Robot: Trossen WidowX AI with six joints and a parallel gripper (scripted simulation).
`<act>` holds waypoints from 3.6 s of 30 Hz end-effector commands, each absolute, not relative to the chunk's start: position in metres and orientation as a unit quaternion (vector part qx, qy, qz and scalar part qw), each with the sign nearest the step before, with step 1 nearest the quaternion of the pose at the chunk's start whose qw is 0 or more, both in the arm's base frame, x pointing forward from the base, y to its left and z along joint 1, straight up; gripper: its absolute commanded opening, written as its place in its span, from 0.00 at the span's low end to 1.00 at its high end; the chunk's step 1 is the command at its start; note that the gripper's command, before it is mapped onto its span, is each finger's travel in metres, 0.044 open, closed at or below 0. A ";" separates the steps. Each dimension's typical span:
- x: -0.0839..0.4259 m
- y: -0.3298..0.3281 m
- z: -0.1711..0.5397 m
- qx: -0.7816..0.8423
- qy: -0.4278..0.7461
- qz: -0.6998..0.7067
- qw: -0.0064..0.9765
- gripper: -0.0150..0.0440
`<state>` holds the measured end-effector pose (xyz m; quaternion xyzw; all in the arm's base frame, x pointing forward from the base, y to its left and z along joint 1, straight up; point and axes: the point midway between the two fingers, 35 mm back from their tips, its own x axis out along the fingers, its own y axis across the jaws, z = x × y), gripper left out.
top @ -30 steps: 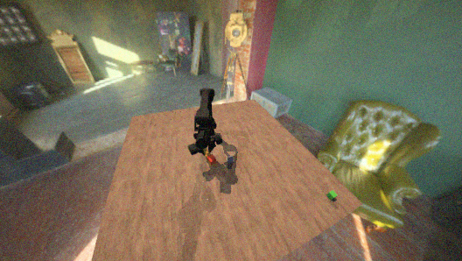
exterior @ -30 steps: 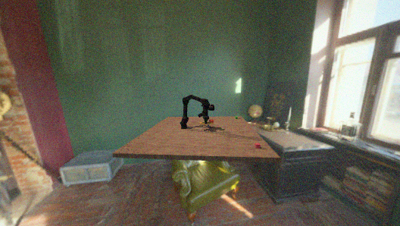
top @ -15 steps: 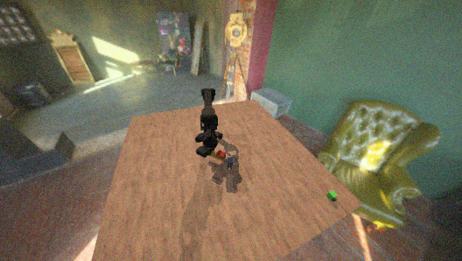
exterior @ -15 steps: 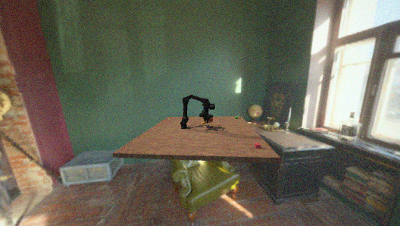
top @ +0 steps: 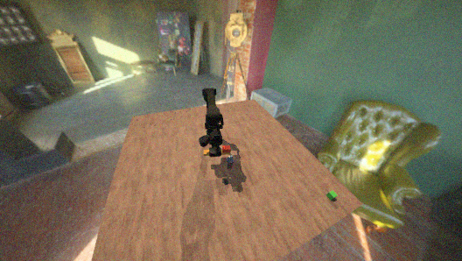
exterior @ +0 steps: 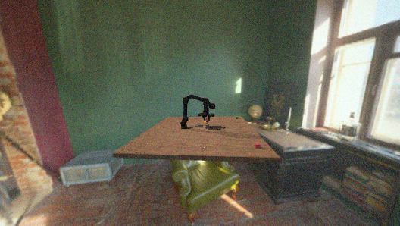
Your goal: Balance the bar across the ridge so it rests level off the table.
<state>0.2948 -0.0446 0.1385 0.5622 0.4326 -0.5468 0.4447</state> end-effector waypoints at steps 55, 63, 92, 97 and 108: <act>0.341 0.049 0.131 -0.005 0.697 0.008 0.717 0.25; 0.341 0.051 0.118 -0.005 0.697 0.008 0.717 0.25; 0.340 0.054 0.098 -0.005 0.697 0.008 0.717 0.25; 0.340 0.054 0.098 -0.005 0.697 0.008 0.717 0.25; 0.340 0.054 0.097 -0.005 0.697 0.008 0.717 0.25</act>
